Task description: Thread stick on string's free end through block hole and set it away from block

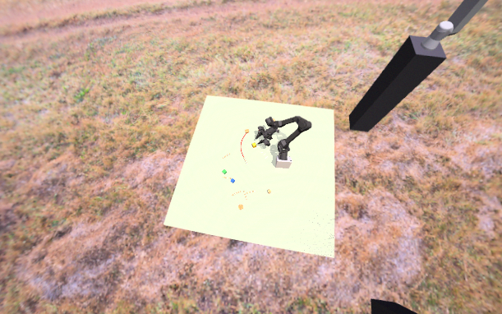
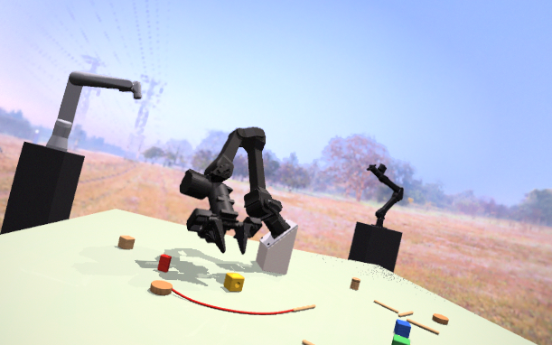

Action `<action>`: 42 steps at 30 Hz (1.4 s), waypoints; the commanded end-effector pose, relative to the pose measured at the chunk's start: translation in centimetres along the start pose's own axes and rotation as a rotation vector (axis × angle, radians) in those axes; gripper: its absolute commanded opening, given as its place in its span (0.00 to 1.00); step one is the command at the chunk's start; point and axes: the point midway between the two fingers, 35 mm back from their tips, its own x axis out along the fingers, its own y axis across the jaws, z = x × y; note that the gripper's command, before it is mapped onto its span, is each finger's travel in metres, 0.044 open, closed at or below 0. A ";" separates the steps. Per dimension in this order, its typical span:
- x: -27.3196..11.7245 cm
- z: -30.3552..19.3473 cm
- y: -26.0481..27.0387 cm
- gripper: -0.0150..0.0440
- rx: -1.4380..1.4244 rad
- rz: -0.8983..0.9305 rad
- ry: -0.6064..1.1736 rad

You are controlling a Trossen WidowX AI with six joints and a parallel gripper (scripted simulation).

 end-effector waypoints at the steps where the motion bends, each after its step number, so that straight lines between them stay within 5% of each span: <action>1: 0.0 0.0 0.0 0.71 -0.018 -0.005 -0.004; 8: 1.6 0.4 -1.0 1.00 -0.742 -0.225 -0.119; 16: 2.9 0.3 -1.6 1.00 -1.699 -0.596 -0.110; 42: 4.2 -2.8 -0.3 1.00 -3.149 -1.422 0.325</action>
